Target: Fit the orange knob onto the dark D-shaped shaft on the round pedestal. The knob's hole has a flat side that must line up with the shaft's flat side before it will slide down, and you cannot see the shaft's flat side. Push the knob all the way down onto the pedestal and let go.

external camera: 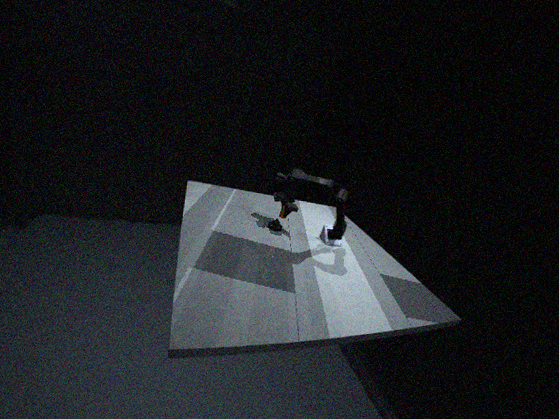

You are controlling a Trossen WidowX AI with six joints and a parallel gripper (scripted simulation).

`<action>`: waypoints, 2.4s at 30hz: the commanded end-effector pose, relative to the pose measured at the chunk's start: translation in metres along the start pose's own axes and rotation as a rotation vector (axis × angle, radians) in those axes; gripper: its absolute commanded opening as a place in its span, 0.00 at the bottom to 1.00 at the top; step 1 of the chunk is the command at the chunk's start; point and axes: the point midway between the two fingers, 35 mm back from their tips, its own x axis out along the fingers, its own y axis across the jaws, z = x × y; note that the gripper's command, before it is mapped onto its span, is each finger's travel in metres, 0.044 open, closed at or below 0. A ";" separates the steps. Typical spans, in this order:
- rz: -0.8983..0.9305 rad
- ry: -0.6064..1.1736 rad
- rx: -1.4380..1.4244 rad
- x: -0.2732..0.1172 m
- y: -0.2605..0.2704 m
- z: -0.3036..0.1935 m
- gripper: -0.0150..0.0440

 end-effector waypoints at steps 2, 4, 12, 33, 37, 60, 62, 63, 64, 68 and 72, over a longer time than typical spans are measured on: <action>-0.004 -0.005 -0.006 0.001 -0.015 0.003 0.25; -0.003 -0.003 -0.007 0.004 -0.021 0.003 0.25; 0.002 0.005 -0.011 0.013 -0.045 0.005 0.25; 0.004 0.006 -0.017 0.037 -0.050 0.007 0.25; 0.004 0.006 -0.017 0.040 -0.050 0.007 0.25; 0.005 0.005 -0.221 0.037 -0.049 0.005 0.25; 0.005 0.005 -0.226 0.037 -0.049 0.004 0.25; 0.005 0.005 -0.227 0.038 -0.050 0.004 0.25; 0.005 0.005 -0.227 0.038 -0.050 0.004 0.25; 0.005 0.005 -0.227 0.039 -0.051 0.005 0.25; 0.005 0.005 -0.227 0.041 -0.050 0.005 0.25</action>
